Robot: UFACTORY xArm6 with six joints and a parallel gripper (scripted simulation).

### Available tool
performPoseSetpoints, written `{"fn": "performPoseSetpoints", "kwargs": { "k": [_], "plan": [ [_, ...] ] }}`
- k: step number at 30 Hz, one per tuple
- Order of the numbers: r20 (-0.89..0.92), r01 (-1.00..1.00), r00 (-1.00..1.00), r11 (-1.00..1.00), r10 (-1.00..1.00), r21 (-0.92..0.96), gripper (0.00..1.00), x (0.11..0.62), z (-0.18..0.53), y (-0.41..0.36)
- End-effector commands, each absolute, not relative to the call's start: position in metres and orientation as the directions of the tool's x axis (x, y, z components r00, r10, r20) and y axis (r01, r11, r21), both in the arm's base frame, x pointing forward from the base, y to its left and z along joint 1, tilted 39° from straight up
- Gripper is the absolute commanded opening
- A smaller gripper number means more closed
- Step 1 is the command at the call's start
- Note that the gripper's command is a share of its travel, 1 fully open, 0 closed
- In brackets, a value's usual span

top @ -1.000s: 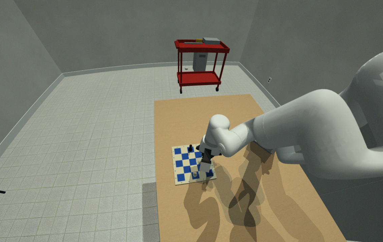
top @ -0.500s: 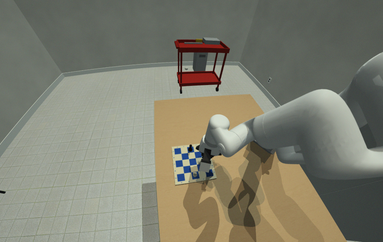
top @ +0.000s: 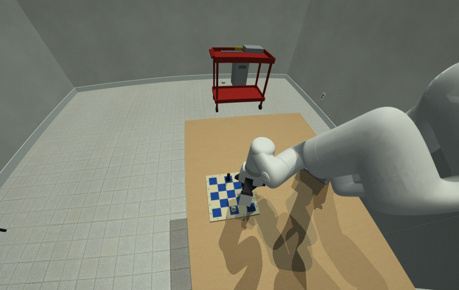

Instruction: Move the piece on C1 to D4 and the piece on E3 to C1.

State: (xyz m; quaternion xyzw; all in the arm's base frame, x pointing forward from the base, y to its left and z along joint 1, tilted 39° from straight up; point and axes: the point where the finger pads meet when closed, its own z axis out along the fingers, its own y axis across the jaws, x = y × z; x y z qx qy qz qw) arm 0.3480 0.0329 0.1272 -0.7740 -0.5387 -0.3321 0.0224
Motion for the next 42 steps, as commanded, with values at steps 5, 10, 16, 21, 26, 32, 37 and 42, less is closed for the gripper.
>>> {"fn": "performPoseSetpoints", "kwargs": {
  "k": [5,10,16,21,26,32,37,42],
  "plan": [
    [0.538,0.848,0.198,-0.419,0.819,0.325,0.34,0.349,0.128,0.033],
    [0.538,0.848,0.198,-0.419,0.819,0.325,0.34,0.349,0.128,0.033],
    [0.538,0.848,0.198,-0.419,0.819,0.325,0.34,0.349,0.128,0.033],
    [0.538,0.848,0.198,-0.419,0.819,0.325,0.34,0.351,0.125,0.034],
    [0.538,0.848,0.198,-0.419,0.819,0.325,0.34,0.355,0.118,0.038],
    [0.538,0.848,0.198,-0.419,0.819,0.325,0.34,0.359,0.112,0.041],
    [0.538,0.848,0.198,-0.419,0.819,0.325,0.34,0.363,0.106,0.044],
    [0.538,0.848,0.198,-0.419,0.819,0.325,0.34,0.365,0.103,0.045]
  ]
}}
